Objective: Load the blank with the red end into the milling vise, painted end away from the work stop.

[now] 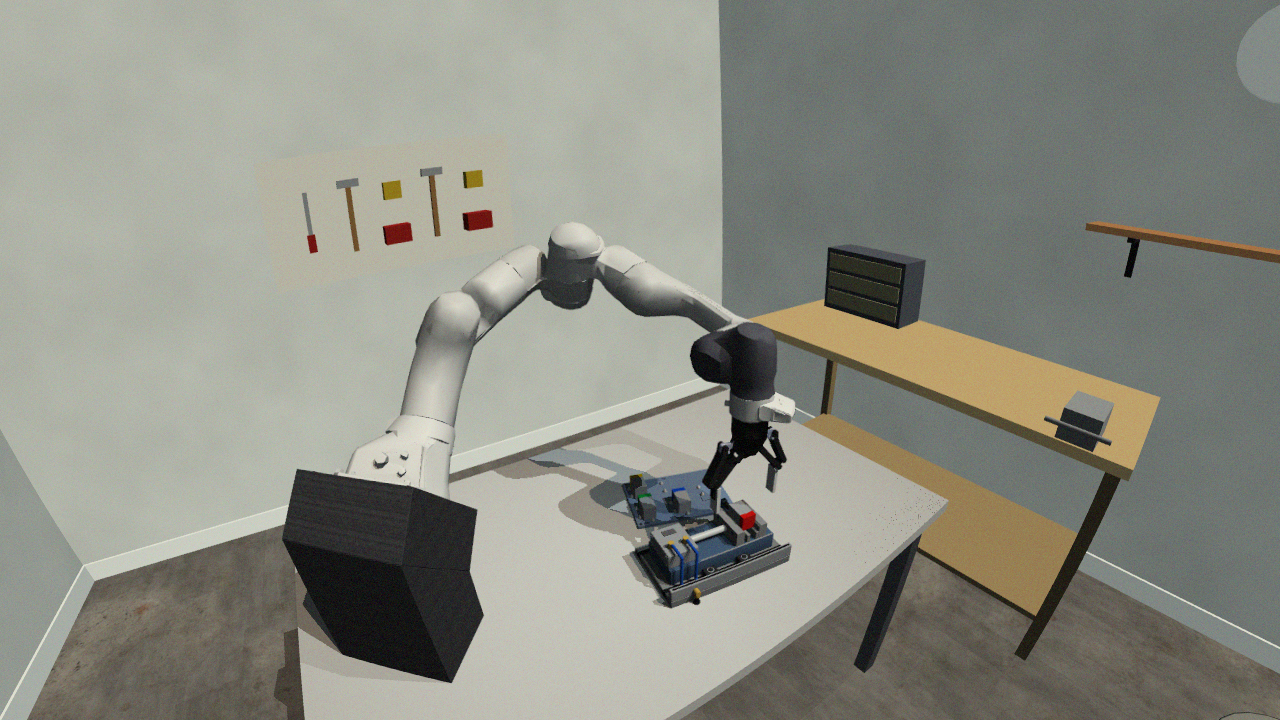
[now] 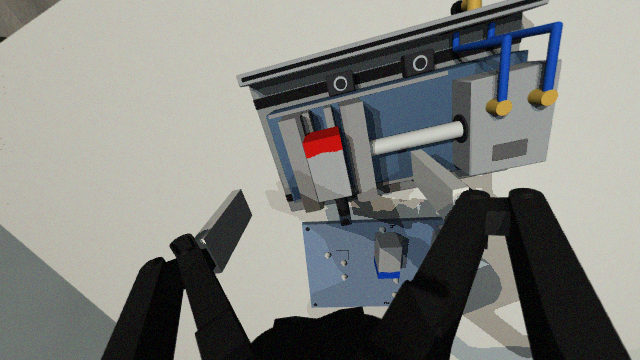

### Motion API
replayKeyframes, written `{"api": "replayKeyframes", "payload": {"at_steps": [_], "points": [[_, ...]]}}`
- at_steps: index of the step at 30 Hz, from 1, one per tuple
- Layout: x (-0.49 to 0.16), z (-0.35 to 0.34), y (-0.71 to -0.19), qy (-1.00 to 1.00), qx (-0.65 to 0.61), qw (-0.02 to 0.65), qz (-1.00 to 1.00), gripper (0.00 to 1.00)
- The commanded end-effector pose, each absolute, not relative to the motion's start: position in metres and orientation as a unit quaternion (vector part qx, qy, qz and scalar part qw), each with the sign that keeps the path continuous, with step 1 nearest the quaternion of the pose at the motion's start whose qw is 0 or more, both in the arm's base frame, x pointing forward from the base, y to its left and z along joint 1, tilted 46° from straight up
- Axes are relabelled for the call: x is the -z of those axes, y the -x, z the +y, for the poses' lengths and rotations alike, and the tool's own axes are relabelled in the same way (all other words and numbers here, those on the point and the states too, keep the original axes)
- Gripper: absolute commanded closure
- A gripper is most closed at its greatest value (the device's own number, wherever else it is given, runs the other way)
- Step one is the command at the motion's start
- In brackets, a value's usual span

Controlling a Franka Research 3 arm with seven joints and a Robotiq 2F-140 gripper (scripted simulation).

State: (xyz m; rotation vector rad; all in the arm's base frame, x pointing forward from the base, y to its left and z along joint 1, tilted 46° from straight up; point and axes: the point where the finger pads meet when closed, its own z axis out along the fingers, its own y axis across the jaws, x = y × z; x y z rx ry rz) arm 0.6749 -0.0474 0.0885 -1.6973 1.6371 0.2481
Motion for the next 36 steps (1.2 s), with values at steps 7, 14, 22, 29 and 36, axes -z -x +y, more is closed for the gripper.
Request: {"api": "replayKeyframes", "payload": {"at_steps": [7, 14, 22, 29, 36], "points": [[-0.089, -0.050, -0.673, 0.661, -0.098, 0.375, 0.643, 0.00], [-0.089, -0.049, -0.674, 0.662, -0.098, 0.375, 0.641, 0.00], [-0.089, -0.051, -0.673, 0.661, -0.098, 0.375, 0.643, 0.00], [-0.089, -0.051, -0.673, 0.661, -0.098, 0.375, 0.643, 0.00], [-0.116, -0.075, -0.659, 0.661, -0.098, 0.375, 0.643, 0.00]]}}
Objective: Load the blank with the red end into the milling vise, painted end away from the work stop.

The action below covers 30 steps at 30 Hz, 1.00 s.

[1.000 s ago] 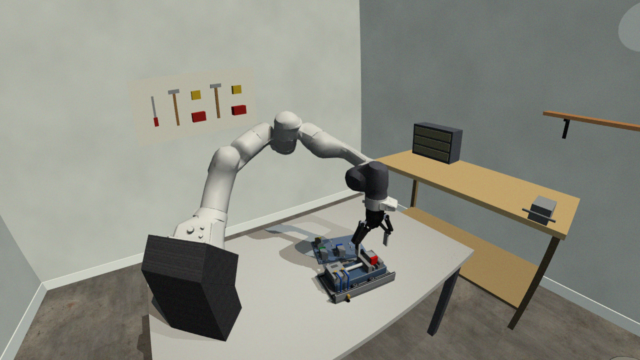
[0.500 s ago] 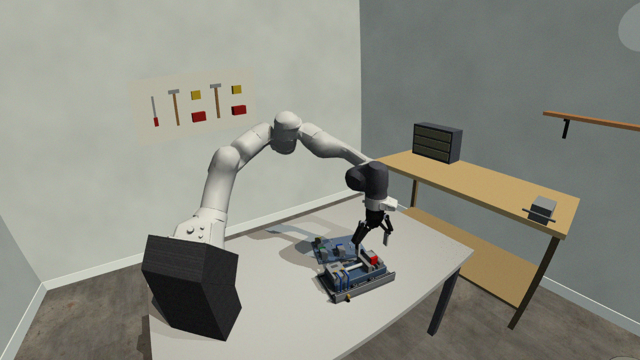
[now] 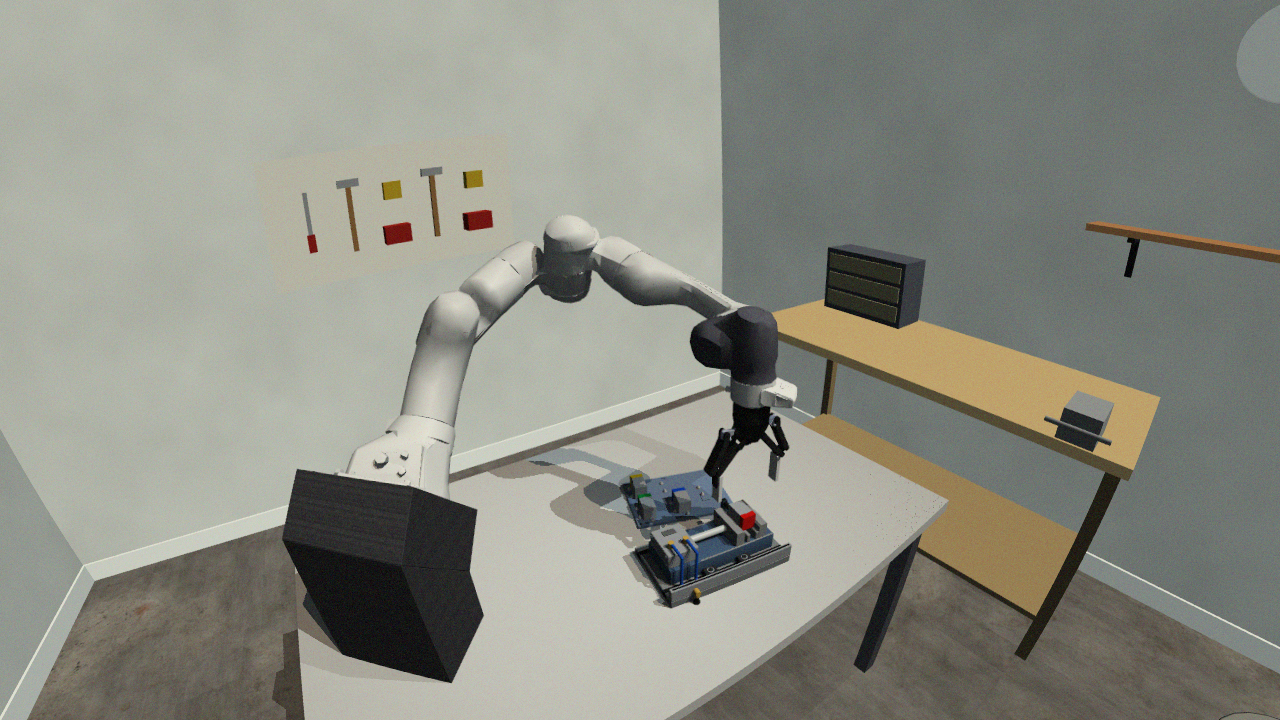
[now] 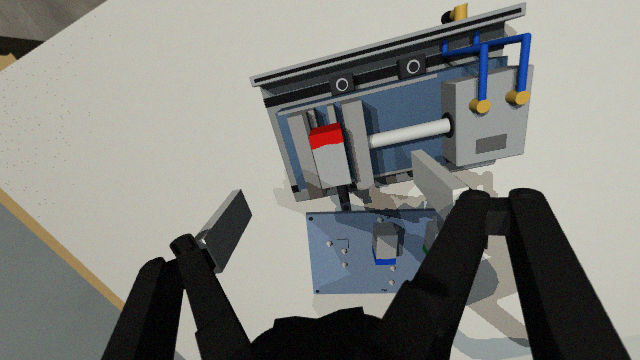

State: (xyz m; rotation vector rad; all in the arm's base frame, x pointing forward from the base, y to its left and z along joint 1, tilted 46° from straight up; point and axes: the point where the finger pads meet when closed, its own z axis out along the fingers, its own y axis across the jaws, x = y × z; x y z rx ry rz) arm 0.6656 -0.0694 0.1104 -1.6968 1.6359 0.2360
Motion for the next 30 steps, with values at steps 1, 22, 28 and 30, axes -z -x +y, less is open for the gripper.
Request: {"api": "replayKeyframes", "payload": {"at_steps": [1, 22, 28, 30], "points": [[-0.116, -0.075, -0.659, 0.661, -0.098, 0.375, 0.643, 0.00], [-0.156, -0.113, -0.635, 0.661, -0.098, 0.375, 0.643, 0.00], [-0.156, -0.116, -0.637, 0.662, -0.092, 0.376, 0.641, 0.00], [-0.154, -0.112, -0.637, 0.662, -0.095, 0.376, 0.642, 0.00]]}}
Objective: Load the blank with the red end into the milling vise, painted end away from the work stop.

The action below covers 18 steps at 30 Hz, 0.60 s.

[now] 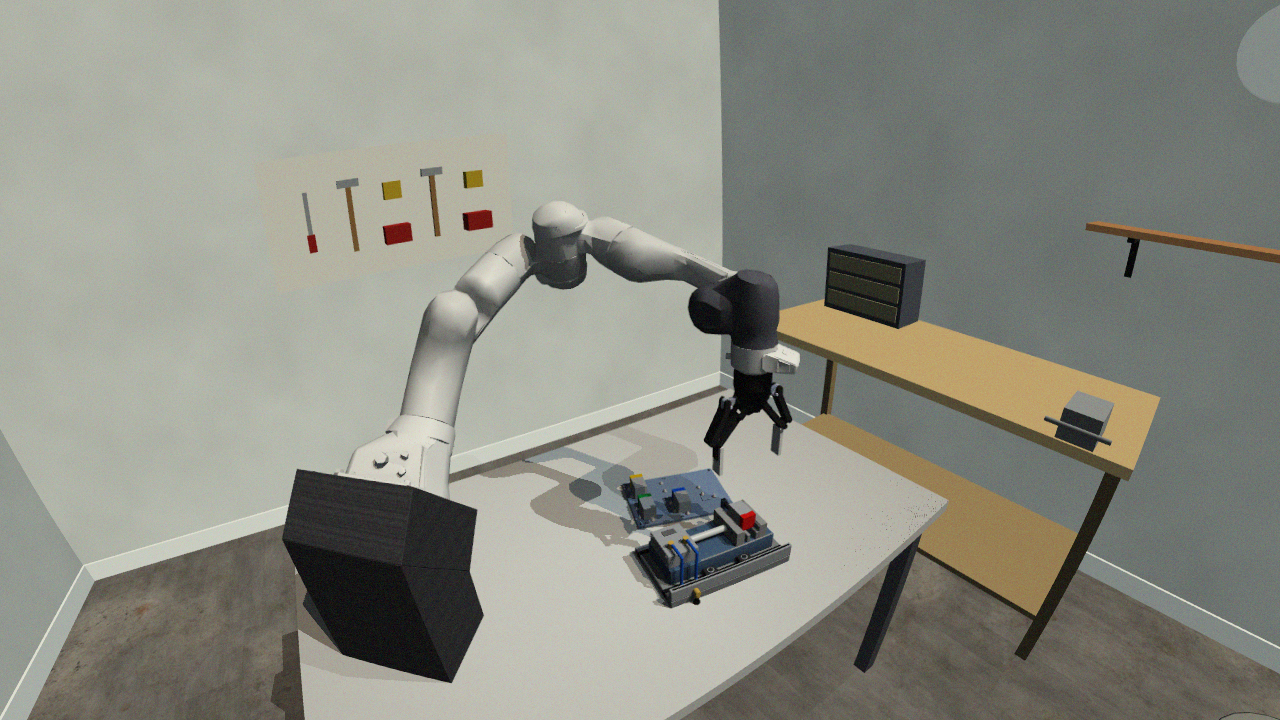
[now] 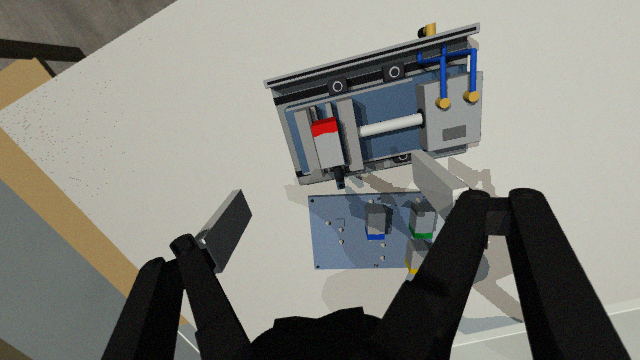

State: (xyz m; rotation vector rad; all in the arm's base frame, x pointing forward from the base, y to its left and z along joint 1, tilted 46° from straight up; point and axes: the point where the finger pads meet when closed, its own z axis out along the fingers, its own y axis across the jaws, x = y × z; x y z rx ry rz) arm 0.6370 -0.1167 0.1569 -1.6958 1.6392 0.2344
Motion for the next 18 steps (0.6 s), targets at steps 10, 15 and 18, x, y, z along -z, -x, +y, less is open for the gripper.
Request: {"api": "replayKeyframes", "payload": {"at_steps": [10, 15, 18], "points": [[-0.1518, -0.1084, -0.6361, 0.661, -0.098, 0.375, 0.643, 0.00], [-0.1519, -0.1086, -0.6366, 0.663, -0.097, 0.375, 0.640, 0.00], [-0.1488, -0.1062, -0.6386, 0.661, -0.098, 0.375, 0.642, 0.00]]}}
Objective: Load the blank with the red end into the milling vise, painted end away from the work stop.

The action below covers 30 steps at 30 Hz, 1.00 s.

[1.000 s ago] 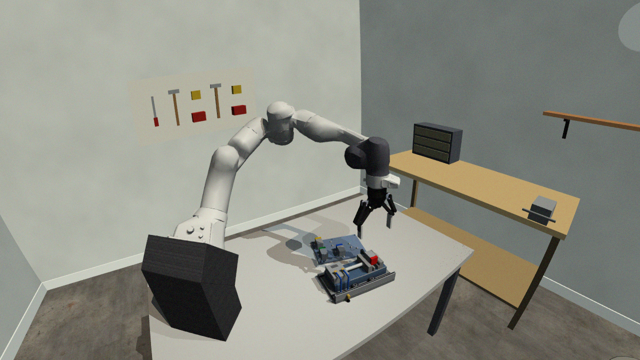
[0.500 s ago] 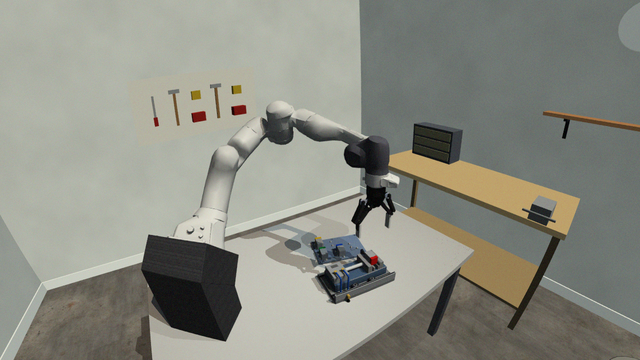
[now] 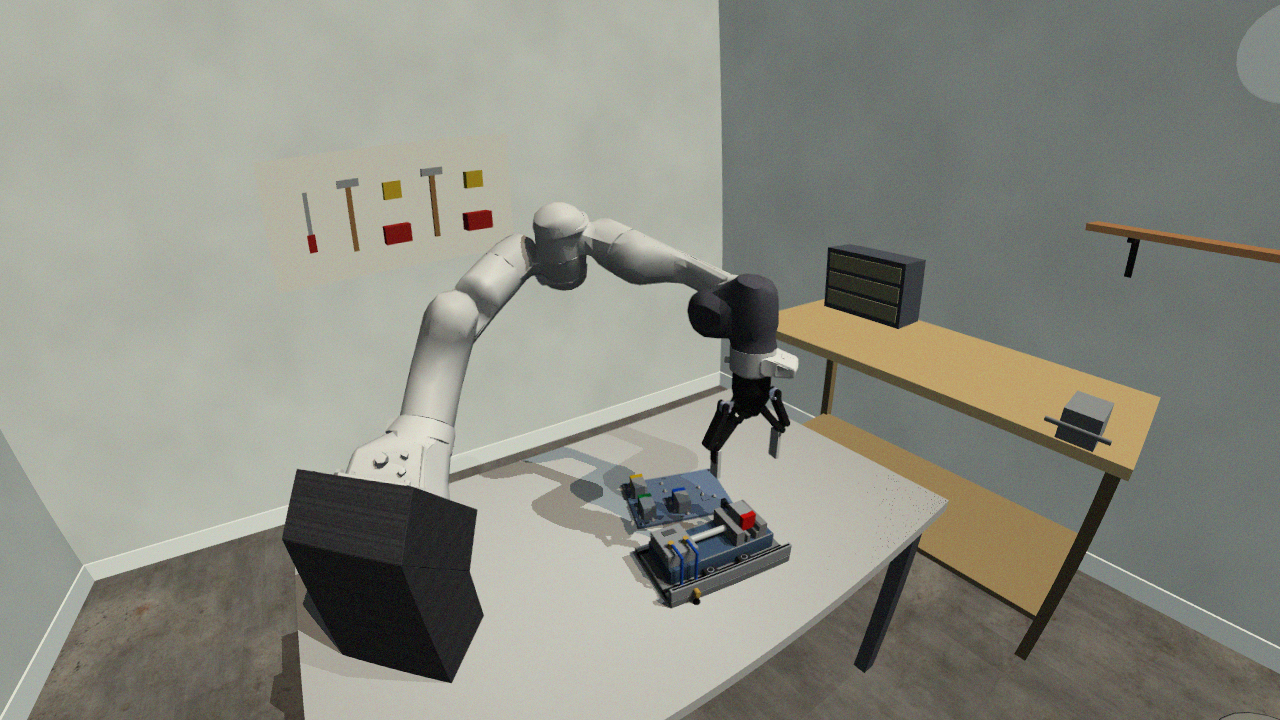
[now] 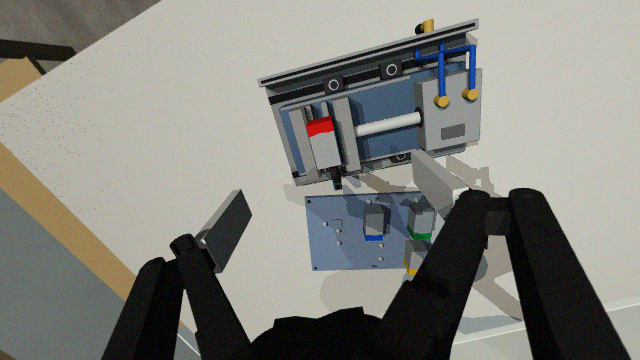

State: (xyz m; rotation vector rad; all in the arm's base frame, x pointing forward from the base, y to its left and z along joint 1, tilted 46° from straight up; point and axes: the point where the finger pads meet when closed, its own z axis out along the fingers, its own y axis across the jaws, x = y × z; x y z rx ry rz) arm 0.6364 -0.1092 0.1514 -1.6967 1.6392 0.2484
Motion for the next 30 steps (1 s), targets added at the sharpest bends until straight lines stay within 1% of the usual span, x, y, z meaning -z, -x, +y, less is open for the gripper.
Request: {"api": "replayKeyframes", "payload": {"at_steps": [1, 30], "points": [[-0.1477, -0.1054, -0.6393, 0.661, -0.098, 0.375, 0.643, 0.00], [-0.1463, -0.1040, -0.6416, 0.661, -0.098, 0.375, 0.643, 0.00]]}}
